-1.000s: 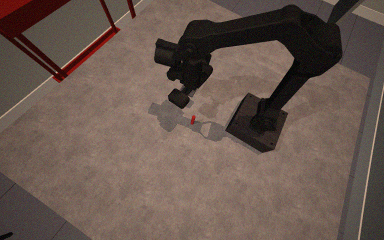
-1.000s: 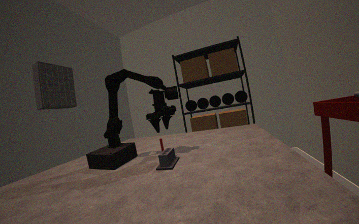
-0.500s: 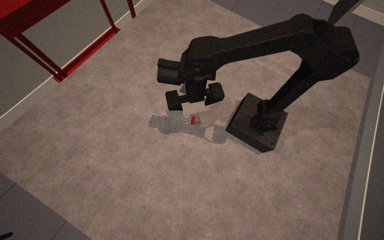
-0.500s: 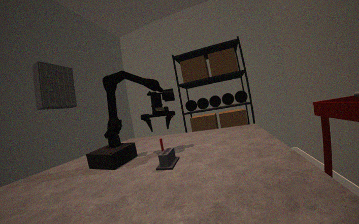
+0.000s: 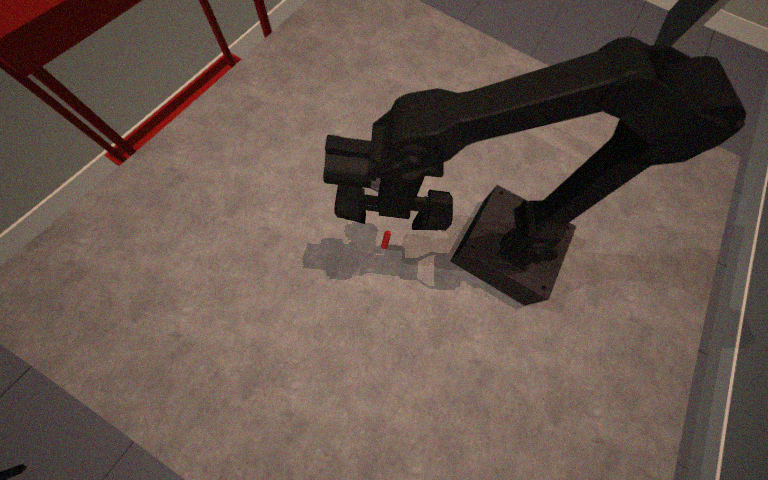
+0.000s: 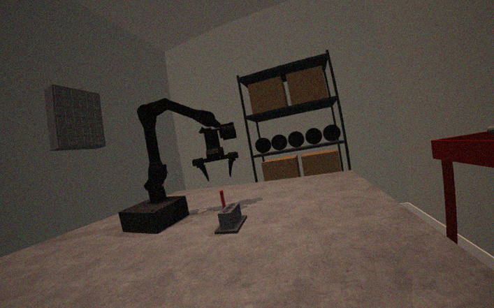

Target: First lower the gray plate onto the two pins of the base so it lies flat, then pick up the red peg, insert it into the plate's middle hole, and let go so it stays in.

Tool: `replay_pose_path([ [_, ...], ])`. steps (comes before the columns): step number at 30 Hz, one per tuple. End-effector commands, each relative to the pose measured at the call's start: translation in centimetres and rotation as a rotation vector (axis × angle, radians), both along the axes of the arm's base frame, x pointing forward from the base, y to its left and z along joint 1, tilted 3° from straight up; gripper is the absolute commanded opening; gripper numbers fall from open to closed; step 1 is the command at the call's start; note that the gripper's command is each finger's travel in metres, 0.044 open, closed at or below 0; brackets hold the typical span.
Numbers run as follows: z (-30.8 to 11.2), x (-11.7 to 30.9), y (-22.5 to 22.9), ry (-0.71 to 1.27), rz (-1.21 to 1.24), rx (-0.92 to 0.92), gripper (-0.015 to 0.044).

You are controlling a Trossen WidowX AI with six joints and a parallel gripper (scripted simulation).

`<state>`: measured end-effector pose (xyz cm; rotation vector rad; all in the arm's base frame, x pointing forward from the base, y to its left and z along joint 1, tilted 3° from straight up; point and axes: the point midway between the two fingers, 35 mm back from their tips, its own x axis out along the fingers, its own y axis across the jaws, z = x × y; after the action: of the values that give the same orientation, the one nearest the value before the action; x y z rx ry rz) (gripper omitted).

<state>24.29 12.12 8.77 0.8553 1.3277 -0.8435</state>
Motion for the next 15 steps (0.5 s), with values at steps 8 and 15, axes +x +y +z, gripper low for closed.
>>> replay_pose_path([
  [8, -3.3, 0.0, -0.4, 0.007, -0.009, -0.008, 0.0440],
  [15, -3.9, 0.1, -0.4, 0.007, -0.009, -0.008, 0.0440],
])
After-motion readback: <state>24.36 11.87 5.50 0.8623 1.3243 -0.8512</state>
